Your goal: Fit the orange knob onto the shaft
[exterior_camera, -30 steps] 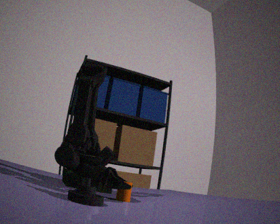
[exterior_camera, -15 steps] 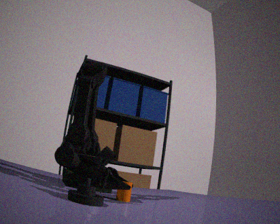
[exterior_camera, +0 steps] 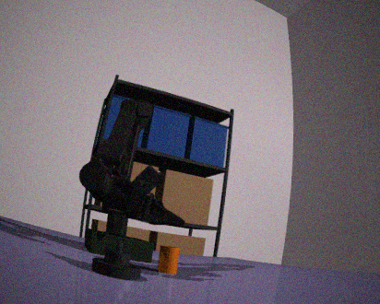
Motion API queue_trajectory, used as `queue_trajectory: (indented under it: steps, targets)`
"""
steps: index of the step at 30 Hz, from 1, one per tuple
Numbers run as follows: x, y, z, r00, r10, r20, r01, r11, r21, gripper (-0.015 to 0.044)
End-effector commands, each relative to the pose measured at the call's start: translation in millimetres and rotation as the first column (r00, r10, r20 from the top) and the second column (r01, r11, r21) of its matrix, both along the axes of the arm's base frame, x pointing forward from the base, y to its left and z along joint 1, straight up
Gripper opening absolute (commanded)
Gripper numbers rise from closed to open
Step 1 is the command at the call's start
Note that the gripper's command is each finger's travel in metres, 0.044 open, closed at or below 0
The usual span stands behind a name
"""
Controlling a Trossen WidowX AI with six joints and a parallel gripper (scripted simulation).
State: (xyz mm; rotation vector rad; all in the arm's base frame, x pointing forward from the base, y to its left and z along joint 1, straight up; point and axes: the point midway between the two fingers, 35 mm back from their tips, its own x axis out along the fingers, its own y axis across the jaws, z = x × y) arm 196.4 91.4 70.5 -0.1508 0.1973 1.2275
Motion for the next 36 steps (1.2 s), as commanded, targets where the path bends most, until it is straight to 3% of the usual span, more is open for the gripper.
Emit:
queue_trajectory:
  steps: [1,3,6,11,14,18,21,32,36]
  targets:
    - [-1.2,0.4,9.6,1.0,0.0,-0.003,0.0,1.0,0.001,0.044]
    - [0.4,3.2,6.4,0.999,0.017,-0.049,-0.019,0.999,-0.041,0.044]
    - [4.0,13.1,-4.1,0.972,0.052,-0.23,-0.106,0.968,-0.226,0.044]
    - [3.1,20.6,-6.9,0.904,-0.023,-0.426,-0.239,0.8,-0.55,0.044]
    - [1.9,20.0,1.8,0.89,-0.108,-0.444,-0.274,0.651,-0.707,0.044]
    - [2.1,16.5,25.8,0.907,-0.216,-0.362,-0.252,0.411,-0.876,0.044]
    - [2.9,15.2,37.2,0.919,-0.243,-0.309,-0.223,0.325,-0.919,0.044]
    - [2.8,15.0,37.2,0.915,-0.257,-0.309,-0.218,0.328,-0.919,0.044]
    - [2.8,15.0,36.4,0.786,-0.533,-0.314,-0.104,0.386,-0.917,0.044]
